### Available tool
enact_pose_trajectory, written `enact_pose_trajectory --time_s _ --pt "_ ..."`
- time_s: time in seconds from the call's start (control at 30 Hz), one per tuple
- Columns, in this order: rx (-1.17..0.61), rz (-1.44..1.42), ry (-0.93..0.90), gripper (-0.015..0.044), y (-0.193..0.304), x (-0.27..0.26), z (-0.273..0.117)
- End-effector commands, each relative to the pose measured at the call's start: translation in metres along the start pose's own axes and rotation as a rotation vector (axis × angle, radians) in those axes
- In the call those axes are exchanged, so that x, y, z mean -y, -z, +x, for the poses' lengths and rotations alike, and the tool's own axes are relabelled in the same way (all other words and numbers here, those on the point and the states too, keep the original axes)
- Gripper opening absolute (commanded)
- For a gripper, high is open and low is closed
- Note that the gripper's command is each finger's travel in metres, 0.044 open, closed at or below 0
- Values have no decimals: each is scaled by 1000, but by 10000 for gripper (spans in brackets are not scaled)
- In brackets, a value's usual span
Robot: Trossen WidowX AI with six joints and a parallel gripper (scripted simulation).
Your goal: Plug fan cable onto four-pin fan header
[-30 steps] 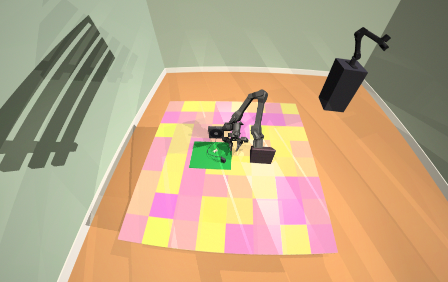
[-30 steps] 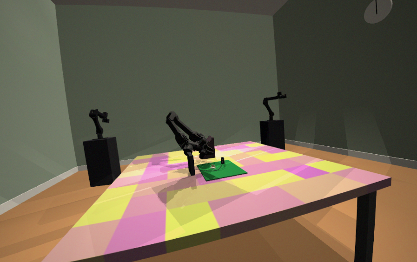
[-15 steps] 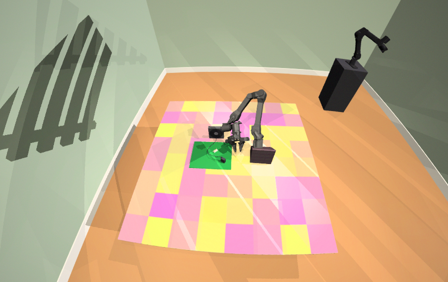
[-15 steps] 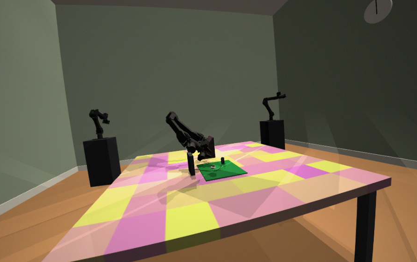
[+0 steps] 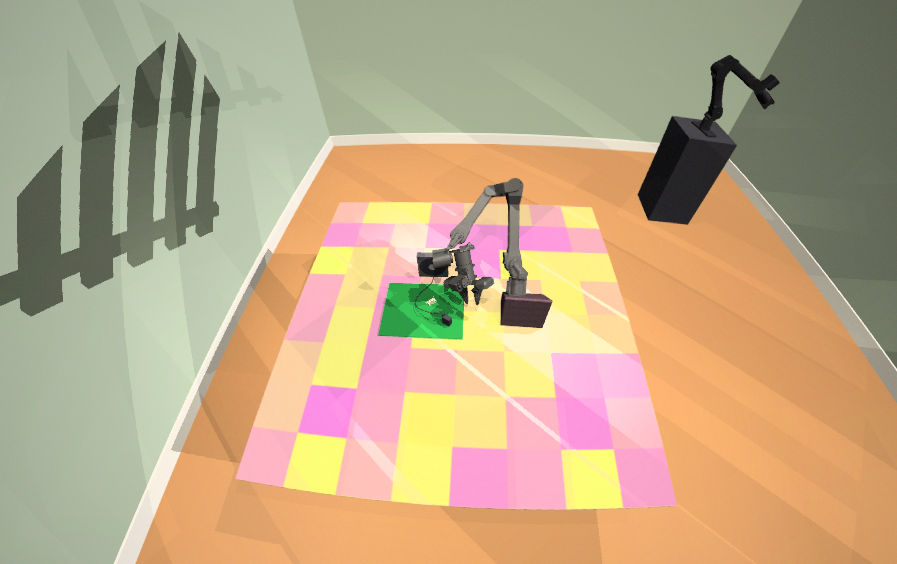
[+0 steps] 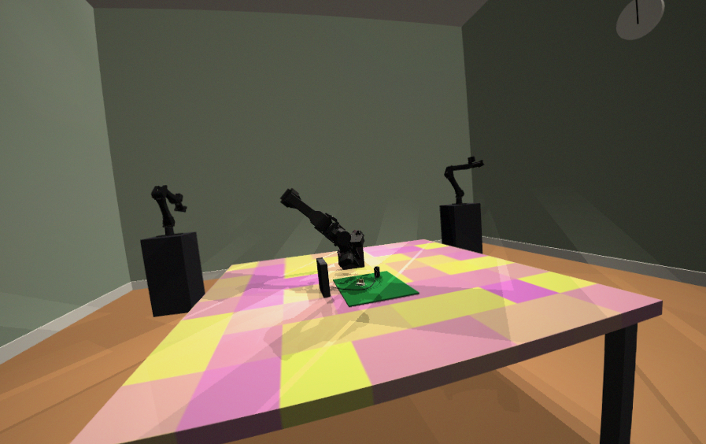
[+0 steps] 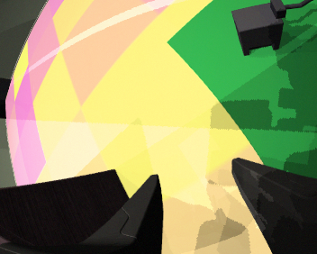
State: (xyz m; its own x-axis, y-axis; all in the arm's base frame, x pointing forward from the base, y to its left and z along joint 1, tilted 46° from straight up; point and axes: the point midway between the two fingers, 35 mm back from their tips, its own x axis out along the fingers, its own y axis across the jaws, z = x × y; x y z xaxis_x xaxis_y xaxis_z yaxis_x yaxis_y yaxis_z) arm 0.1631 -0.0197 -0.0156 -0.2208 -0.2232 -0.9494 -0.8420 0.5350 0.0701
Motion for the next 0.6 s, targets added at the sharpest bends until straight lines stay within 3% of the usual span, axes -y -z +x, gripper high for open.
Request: enact_pose_trajectory --time_s 0.0,0.57 --pt "-109 3 53 205 -9 4 -4" --pt "-318 101 413 205 -28 16 -27"
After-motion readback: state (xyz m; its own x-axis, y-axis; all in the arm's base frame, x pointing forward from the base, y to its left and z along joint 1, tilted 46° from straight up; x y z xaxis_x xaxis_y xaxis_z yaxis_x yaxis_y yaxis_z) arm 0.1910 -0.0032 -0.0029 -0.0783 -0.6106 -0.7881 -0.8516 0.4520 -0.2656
